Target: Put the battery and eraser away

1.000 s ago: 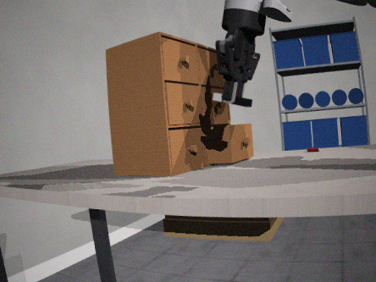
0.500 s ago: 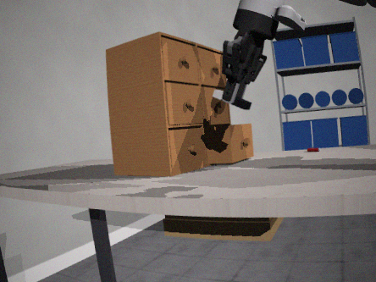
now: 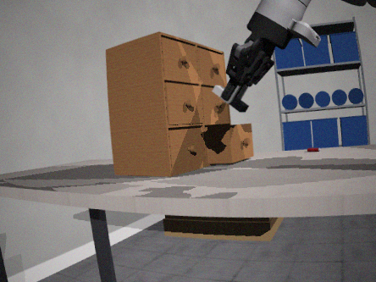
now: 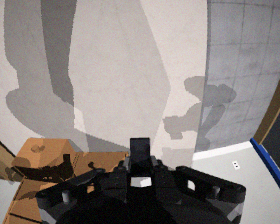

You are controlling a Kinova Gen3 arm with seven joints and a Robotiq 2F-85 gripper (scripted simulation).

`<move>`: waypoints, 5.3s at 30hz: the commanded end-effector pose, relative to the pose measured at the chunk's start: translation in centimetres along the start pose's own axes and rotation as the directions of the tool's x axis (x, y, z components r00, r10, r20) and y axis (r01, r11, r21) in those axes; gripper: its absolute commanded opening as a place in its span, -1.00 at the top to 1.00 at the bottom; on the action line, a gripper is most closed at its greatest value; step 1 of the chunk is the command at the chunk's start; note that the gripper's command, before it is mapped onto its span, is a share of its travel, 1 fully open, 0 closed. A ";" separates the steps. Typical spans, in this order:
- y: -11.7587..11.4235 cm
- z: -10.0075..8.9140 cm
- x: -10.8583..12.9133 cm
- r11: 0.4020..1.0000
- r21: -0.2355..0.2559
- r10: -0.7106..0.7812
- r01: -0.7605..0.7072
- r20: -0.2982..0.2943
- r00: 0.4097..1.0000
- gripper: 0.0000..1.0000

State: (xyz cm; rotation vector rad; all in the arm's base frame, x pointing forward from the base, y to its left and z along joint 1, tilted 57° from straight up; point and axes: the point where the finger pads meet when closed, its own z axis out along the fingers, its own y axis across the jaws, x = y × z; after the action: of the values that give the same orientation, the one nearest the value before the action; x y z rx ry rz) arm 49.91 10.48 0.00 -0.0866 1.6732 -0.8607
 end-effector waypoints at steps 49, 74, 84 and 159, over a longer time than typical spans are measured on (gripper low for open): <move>0.3 -0.5 1.5 1.000 -0.009 -0.013 0.020 0.499 0.867 0.63; 0.3 -0.5 1.5 1.000 -0.009 -0.013 0.020 0.503 0.864 0.63; 0.3 -0.5 1.5 1.000 -0.009 -0.013 0.020 0.503 0.864 0.63; -7.2 2.7 -2.4 1.000 -0.009 -0.013 0.020 0.503 0.864 0.63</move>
State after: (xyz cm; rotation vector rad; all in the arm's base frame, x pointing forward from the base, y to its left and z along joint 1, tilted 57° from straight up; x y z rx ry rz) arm 50.12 5.35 5.49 -0.3129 1.1859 -0.7545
